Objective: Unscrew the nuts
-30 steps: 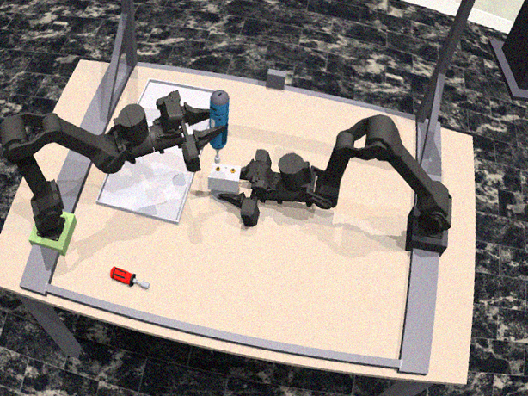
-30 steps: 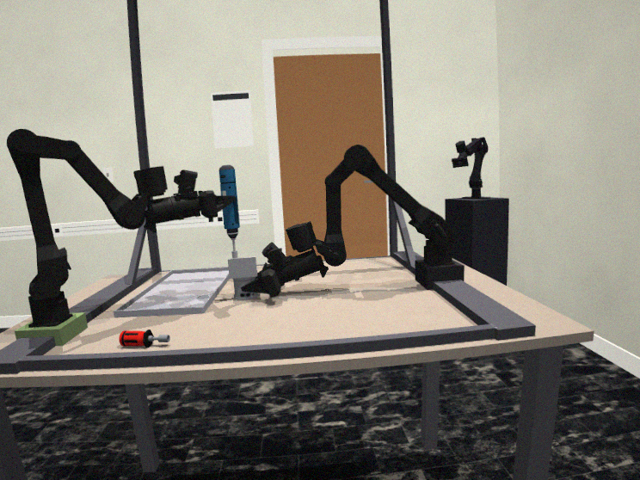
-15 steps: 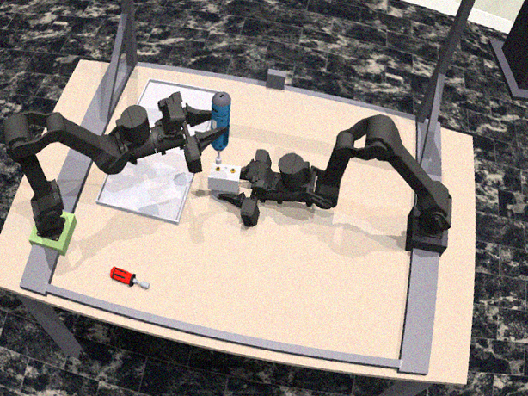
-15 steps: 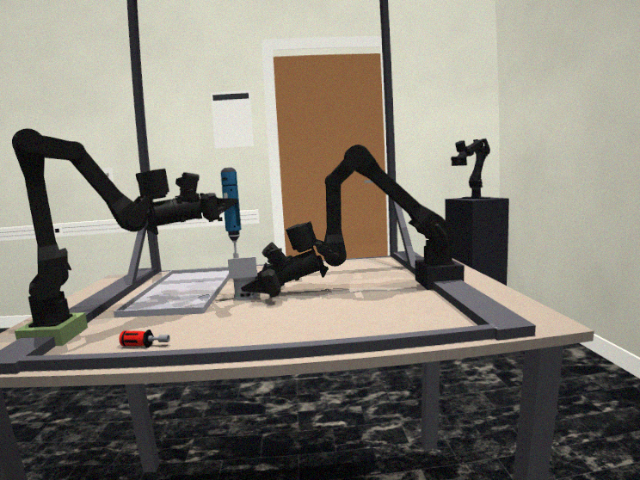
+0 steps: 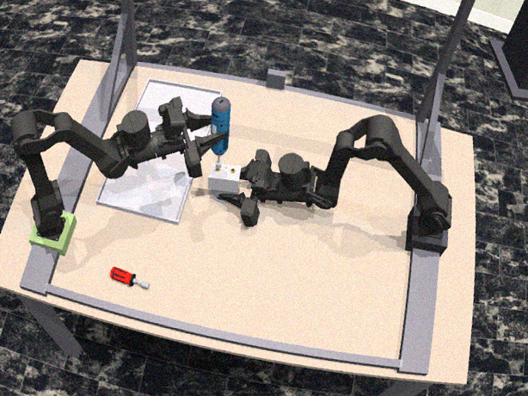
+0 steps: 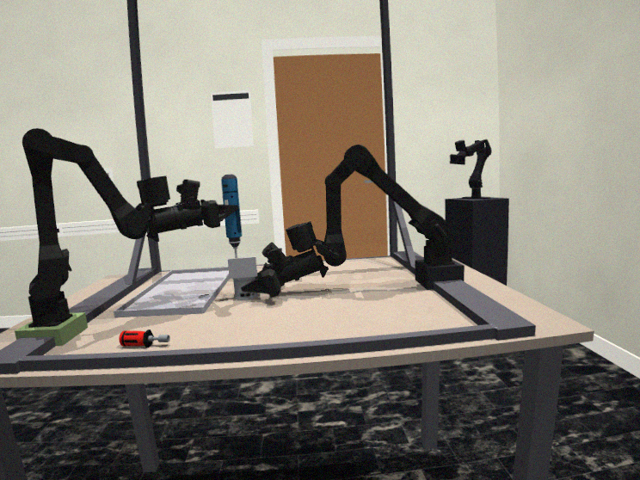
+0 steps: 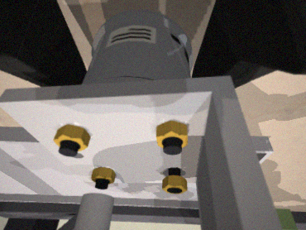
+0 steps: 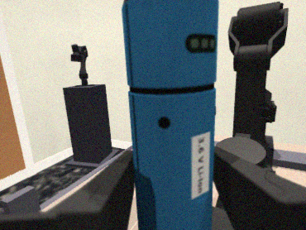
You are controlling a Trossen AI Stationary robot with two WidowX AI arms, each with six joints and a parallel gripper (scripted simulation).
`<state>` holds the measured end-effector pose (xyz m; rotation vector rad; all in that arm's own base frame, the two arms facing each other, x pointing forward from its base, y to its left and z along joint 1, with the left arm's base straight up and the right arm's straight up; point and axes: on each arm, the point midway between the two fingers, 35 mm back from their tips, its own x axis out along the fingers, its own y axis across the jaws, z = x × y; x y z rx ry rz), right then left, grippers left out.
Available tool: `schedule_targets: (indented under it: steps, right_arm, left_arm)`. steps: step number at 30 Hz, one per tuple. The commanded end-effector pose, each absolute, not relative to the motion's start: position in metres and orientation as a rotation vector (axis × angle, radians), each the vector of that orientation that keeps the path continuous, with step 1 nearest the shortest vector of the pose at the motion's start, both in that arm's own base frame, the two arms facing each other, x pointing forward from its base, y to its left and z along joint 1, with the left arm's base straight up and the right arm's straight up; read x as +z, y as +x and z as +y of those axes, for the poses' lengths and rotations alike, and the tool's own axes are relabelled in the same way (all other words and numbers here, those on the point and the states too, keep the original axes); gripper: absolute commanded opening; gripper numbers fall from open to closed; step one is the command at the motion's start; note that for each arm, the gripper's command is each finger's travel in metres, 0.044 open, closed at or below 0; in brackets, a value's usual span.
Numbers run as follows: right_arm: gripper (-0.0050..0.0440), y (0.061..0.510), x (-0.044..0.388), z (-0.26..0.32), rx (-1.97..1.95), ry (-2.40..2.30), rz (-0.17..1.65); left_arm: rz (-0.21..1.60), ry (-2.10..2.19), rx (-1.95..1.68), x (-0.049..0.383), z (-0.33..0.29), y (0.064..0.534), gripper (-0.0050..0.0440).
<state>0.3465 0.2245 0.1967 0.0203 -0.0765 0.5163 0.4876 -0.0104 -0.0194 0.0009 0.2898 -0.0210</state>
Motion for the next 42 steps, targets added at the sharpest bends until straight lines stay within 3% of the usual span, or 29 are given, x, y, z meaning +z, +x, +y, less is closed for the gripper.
schedule_targets:
  steps: [1,7,25,37,42]
  right_arm:
    - [0.0163,0.346,0.217,0.227,0.519,0.037,-0.135]
    - [0.0163,0.346,0.225,0.227,0.521,0.039,-0.130]
    - [0.0163,0.346,0.188,0.225,0.525,0.037,-0.109]
    - [0.0163,0.347,0.208,0.227,0.526,0.049,-0.153]
    - [0.0163,0.347,0.195,0.228,0.528,0.039,-0.131]
  left_arm:
    - [0.254,0.003,-0.021,-0.005,-0.010,0.493,0.0242]
    - [0.254,0.003,-0.021,-0.005,-0.010,0.493,0.0242]
    - [0.254,0.003,-0.021,-0.005,-0.010,0.493,0.0242]
    - [0.254,0.003,-0.021,-0.005,-0.010,0.493,0.0242]
    - [0.254,0.003,-0.021,-0.005,-0.010,0.493,0.0242]
